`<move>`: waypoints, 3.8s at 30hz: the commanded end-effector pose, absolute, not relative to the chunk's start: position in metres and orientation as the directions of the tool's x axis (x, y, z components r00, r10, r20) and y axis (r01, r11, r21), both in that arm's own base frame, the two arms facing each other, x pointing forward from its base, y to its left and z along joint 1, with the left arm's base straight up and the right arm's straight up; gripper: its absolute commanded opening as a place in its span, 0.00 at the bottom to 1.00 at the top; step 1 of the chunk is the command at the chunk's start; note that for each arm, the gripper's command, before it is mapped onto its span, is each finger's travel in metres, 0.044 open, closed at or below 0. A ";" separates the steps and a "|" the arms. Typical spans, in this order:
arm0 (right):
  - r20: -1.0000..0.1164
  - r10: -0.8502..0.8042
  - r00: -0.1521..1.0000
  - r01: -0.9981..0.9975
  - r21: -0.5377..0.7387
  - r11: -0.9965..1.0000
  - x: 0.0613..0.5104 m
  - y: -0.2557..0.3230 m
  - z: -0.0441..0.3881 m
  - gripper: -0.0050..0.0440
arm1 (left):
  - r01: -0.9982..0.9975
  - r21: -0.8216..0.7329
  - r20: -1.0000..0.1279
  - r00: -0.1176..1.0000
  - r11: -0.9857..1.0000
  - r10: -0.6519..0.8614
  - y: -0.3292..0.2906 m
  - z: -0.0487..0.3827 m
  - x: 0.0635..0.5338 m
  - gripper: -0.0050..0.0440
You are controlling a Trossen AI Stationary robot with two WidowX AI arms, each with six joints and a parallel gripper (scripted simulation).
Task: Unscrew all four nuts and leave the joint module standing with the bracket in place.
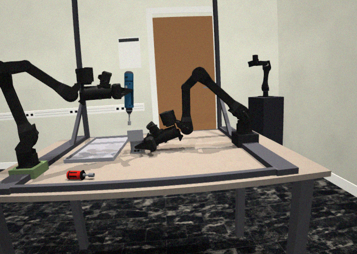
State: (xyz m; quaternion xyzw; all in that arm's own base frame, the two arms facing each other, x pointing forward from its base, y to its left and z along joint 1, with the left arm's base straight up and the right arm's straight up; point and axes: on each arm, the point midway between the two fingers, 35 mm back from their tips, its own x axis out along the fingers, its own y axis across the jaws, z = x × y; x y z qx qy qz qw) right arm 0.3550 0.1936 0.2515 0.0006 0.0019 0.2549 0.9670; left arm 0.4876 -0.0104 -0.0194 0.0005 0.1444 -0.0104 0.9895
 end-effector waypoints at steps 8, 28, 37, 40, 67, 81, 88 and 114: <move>0.090 0.493 0.865 -0.496 0.003 0.868 0.350 0.190 0.315 0.44 | 0.021 0.000 -0.251 0.968 1.000 -0.021 -0.010 -0.005 0.493 0.60; 0.082 0.490 0.868 -0.492 0.004 0.871 0.348 0.189 0.309 0.44 | 0.021 0.000 -0.251 0.968 1.000 -0.021 -0.010 -0.005 0.493 0.60; 0.059 0.490 0.870 -0.491 0.001 0.871 0.347 0.201 0.279 0.44 | 0.021 0.000 -0.251 0.968 1.000 -0.021 -0.010 -0.005 0.493 0.60; 0.081 0.492 0.867 -0.493 -0.002 0.870 0.346 0.203 0.273 0.44 | 0.021 0.000 -0.251 0.968 1.000 -0.021 -0.010 -0.005 0.493 0.60; 0.138 0.491 0.860 -0.496 0.001 0.869 0.342 0.222 0.243 0.44 | 0.021 0.000 -0.251 0.968 1.000 -0.021 -0.010 -0.005 0.493 0.60; 0.139 0.490 0.860 -0.495 0.002 0.869 0.348 0.227 0.237 0.44 | 0.021 0.000 -0.251 0.968 1.000 -0.021 -0.010 -0.005 0.493 0.60; 0.150 0.489 0.859 -0.495 0.003 0.869 0.347 0.226 0.240 0.44 | 0.021 0.000 -0.251 0.968 1.000 -0.021 -0.010 -0.005 0.493 0.60; 0.138 0.492 0.860 -0.496 0.001 0.868 0.346 0.227 0.217 0.44 | 0.021 0.000 -0.251 0.968 1.000 -0.021 -0.010 -0.005 0.493 0.60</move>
